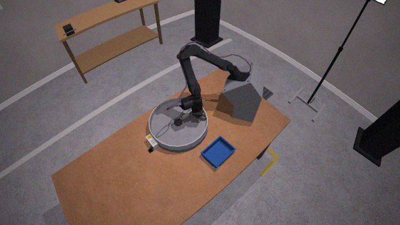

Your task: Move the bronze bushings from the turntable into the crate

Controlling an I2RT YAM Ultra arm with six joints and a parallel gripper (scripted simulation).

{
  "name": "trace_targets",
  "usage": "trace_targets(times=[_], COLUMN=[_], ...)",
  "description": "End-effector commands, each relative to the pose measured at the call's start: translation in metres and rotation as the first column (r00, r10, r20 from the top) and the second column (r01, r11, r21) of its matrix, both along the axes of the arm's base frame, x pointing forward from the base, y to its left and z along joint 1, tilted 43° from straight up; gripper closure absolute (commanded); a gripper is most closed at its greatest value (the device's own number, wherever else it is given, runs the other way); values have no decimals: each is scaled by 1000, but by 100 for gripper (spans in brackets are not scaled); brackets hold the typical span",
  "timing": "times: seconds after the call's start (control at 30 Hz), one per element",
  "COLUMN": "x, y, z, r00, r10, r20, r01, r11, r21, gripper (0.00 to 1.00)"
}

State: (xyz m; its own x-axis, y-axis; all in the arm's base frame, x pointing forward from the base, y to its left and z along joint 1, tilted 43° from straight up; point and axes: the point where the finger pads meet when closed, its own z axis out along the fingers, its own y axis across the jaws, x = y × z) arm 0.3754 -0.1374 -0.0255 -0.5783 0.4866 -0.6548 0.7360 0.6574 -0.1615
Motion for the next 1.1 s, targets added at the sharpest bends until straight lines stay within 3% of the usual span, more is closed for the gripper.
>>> trace_targets(times=[0.0,0.47,0.57,1.07], x=[10,14,16,12], y=[5,4,3,4], z=[6,3,10,7], r00=[999,999,999,999], r10=[23,23,23,23], r20=[27,24,43,28], r01=[-23,-23,-23,-23], r11=[1000,1000,1000,1000], r21=[-6,-7,-10,-8], gripper=[85,85,85,85])
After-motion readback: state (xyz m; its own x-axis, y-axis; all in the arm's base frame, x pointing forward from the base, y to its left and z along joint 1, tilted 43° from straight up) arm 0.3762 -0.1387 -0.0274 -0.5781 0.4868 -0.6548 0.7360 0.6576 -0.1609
